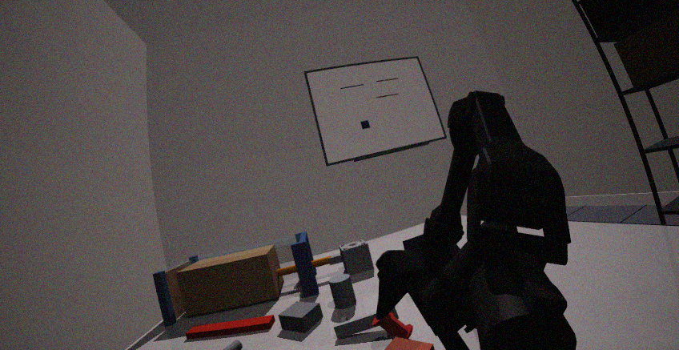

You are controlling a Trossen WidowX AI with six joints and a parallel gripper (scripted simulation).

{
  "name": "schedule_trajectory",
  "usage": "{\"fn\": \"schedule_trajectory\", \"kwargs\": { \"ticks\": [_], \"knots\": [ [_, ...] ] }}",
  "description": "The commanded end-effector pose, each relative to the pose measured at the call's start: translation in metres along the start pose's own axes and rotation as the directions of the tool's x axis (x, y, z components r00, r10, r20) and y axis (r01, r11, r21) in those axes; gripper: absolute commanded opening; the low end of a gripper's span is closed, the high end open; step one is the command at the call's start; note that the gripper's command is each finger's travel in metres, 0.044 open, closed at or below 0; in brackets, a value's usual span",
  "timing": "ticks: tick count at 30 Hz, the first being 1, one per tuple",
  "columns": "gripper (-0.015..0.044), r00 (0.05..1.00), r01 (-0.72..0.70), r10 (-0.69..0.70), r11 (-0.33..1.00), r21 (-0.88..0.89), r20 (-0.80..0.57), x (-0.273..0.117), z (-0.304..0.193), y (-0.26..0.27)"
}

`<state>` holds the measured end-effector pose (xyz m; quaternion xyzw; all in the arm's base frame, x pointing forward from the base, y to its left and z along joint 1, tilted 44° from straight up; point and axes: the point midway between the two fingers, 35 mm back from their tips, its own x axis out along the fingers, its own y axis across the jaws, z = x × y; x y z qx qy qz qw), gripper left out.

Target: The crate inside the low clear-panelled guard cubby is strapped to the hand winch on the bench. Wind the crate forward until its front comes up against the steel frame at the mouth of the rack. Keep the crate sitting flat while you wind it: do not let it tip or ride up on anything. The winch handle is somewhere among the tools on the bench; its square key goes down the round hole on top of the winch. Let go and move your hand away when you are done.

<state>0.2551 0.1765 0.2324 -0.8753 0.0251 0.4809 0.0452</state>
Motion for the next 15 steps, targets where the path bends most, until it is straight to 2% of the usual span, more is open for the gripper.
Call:
{"fn": "schedule_trajectory", "kwargs": {
  "ticks": [1,7,11,15],
  "knots": [
    [0.0440,0.997,-0.015,0.008,0.997,0.081,0.083,0.028,-0.013,0.029],
    [0.0440,0.963,0.017,-0.057,0.988,0.153,0.265,0.065,-0.007,0.069],
    [0.0440,0.884,0.113,-0.213,0.961,0.251,0.417,0.085,0.013,0.094],
    [0.0440,0.781,0.234,-0.420,0.883,0.408,0.462,0.094,0.027,0.115]
  ]
}}
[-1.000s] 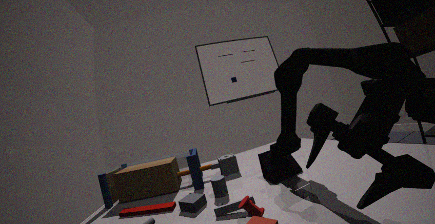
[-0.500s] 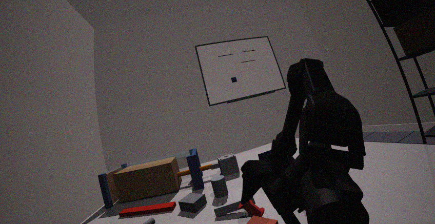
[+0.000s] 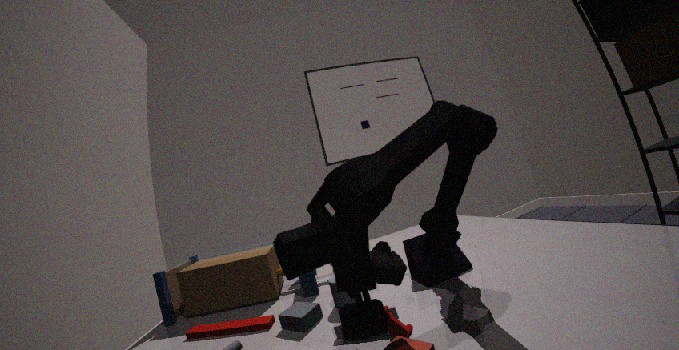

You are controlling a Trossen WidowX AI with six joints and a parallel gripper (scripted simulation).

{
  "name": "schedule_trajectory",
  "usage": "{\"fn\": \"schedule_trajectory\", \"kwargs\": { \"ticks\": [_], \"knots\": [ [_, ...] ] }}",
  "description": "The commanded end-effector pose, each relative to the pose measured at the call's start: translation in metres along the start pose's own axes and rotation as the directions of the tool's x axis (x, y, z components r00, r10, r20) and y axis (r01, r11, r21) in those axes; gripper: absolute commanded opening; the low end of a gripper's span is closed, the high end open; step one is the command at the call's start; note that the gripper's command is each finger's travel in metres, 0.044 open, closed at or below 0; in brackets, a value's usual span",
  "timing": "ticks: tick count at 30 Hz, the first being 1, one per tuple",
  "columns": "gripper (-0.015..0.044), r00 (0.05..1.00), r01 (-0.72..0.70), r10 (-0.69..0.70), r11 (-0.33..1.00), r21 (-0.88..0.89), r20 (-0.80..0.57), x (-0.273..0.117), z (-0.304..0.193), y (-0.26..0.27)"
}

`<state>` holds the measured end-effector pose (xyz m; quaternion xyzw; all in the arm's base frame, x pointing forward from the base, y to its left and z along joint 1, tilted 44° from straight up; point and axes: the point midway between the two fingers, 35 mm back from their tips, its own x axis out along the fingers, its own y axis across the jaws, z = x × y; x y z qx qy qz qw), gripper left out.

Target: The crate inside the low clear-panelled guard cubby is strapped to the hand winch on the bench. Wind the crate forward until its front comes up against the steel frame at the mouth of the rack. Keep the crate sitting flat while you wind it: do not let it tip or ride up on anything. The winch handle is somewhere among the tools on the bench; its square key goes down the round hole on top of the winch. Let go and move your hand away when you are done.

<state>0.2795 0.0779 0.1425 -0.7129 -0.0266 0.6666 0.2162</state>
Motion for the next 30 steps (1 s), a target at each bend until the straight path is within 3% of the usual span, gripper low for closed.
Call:
{"fn": "schedule_trajectory", "kwargs": {
  "ticks": [1,4,6,14,30],
  "knots": [
    [0.0440,0.977,0.186,-0.194,0.978,0.090,0.093,0.005,0.004,0.022],
    [0.0440,0.925,0.348,-0.367,0.922,0.169,0.098,0.002,0.003,0.036],
    [0.0440,0.909,0.387,-0.408,0.903,0.187,0.091,0.000,0.003,0.039],
    [0.0440,0.909,0.387,-0.408,0.903,0.187,0.091,0.003,0.003,0.038],
    [0.0440,0.908,0.388,-0.409,0.902,0.187,0.091,0.045,0.012,0.029]
  ]
}}
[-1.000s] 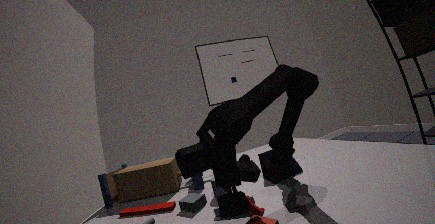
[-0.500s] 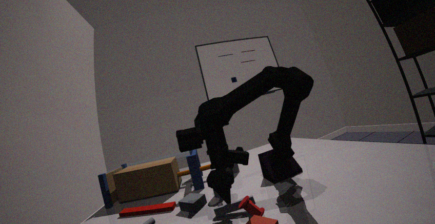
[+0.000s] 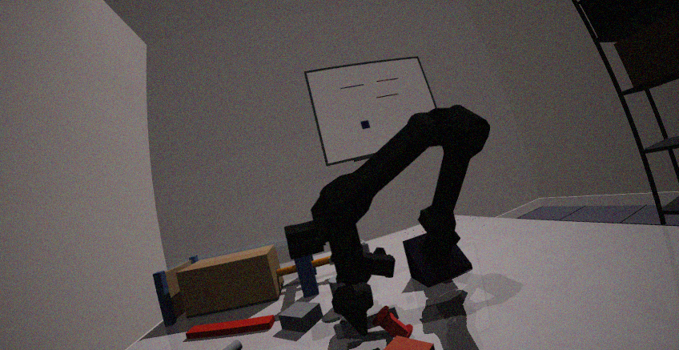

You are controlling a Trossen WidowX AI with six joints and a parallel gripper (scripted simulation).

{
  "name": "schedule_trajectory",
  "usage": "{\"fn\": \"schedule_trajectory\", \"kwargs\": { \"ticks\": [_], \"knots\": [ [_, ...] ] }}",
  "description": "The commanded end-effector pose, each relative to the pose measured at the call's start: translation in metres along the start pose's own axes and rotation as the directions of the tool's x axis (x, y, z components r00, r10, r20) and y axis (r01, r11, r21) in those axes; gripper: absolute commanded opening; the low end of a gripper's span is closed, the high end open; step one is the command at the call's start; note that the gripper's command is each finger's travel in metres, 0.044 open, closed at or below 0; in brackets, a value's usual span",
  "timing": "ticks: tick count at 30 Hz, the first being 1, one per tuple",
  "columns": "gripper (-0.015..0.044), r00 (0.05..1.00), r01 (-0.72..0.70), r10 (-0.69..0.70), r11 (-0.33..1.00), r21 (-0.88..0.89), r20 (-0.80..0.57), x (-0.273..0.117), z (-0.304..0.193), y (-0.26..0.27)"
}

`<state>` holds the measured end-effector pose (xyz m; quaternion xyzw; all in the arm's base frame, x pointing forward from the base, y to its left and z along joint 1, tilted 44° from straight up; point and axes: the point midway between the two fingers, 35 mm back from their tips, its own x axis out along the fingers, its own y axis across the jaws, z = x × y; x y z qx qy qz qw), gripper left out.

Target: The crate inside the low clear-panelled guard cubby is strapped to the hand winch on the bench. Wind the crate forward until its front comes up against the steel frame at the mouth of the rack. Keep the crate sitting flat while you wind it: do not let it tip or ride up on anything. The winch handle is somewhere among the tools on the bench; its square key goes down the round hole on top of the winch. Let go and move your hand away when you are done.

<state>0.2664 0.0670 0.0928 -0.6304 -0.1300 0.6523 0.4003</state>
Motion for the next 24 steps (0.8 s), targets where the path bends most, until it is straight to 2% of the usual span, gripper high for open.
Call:
{"fn": "schedule_trajectory", "kwargs": {
  "ticks": [1,12,24],
  "knots": [
    [0.0440,1.000,0.006,-0.006,1.000,0.006,0.003,0.005,0.001,0.001],
    [0.0440,1.000,0.007,-0.007,1.000,0.006,0.003,0.018,0.001,0.000],
    [0.0360,1.000,0.003,-0.003,1.000,-0.002,-0.003,0.015,0.000,0.000]
  ]
}}
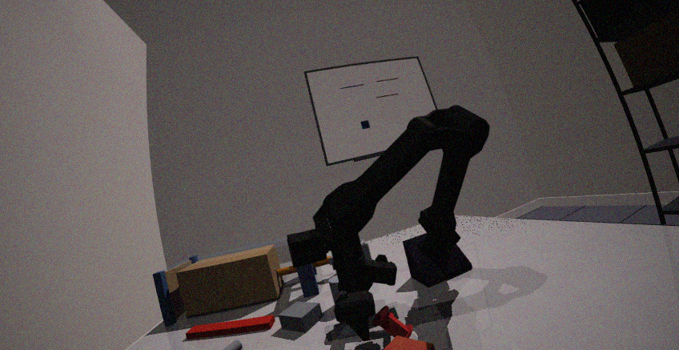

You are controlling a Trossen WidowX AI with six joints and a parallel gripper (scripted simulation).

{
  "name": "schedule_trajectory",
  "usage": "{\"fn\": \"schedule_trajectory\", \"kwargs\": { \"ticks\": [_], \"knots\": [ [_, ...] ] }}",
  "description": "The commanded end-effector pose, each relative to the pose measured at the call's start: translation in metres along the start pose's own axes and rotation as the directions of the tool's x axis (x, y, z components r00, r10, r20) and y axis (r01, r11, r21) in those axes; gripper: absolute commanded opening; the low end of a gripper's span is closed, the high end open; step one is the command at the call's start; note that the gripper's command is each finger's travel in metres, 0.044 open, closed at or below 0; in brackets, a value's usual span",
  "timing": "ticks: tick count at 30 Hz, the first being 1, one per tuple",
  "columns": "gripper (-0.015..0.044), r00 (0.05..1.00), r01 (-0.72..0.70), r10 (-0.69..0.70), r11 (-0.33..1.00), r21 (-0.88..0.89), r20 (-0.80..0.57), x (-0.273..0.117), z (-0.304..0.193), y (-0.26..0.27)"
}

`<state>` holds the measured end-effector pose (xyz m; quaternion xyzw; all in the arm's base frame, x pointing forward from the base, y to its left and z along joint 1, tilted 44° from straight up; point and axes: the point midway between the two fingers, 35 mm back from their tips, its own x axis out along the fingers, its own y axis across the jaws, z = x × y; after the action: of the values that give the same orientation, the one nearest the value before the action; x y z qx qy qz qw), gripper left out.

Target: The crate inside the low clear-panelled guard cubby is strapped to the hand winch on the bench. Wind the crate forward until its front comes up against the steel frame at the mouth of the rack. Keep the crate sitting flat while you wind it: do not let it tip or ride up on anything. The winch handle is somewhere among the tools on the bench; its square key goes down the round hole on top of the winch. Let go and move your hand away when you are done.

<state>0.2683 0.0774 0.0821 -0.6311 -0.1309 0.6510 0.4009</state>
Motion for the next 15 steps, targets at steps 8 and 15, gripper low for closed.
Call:
{"fn": "schedule_trajectory", "kwargs": {
  "ticks": [8,15],
  "knots": [
    [0.0307,1.000,0.000,0.000,1.000,0.000,-0.001,-0.0005,-0.0002,0.0000],
    [0.0260,1.000,0.000,0.000,1.000,0.000,-0.001,-0.0005,-0.0002,0.0000]
  ]
}}
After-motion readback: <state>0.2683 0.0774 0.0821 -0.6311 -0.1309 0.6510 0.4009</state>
